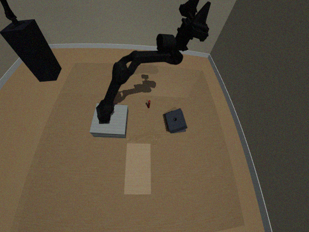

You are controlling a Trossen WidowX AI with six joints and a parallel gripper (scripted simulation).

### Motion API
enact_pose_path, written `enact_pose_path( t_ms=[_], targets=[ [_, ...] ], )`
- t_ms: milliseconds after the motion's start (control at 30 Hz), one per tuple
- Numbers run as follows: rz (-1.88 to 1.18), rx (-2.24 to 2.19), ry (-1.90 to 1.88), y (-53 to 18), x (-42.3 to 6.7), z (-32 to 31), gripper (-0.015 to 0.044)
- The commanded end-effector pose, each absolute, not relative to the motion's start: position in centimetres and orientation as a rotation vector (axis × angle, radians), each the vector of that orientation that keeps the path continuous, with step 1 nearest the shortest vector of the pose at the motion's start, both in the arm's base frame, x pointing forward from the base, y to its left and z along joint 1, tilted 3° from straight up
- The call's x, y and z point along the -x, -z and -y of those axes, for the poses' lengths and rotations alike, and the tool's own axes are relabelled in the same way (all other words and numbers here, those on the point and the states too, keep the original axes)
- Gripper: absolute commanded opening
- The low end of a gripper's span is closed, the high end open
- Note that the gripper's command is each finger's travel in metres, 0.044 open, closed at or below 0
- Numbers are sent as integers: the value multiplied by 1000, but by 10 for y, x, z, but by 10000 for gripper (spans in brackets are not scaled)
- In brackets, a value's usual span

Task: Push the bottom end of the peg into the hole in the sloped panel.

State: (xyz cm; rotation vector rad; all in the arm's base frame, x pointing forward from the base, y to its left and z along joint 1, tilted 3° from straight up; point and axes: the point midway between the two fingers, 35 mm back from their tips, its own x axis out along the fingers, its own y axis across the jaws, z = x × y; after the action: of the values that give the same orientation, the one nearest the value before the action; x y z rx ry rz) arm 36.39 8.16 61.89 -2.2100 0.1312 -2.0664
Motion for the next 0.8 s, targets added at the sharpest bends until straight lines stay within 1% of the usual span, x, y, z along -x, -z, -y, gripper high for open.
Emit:
enact_pose_path(
  t_ms=[0,33,767],
  targets=[
    [-135,2215,2066,-619,-364,-82,426],
    [-146,2231,2064,-619,-366,-82,440],
    [-595,2929,1957,-595,-425,-108,440]
  ],
)
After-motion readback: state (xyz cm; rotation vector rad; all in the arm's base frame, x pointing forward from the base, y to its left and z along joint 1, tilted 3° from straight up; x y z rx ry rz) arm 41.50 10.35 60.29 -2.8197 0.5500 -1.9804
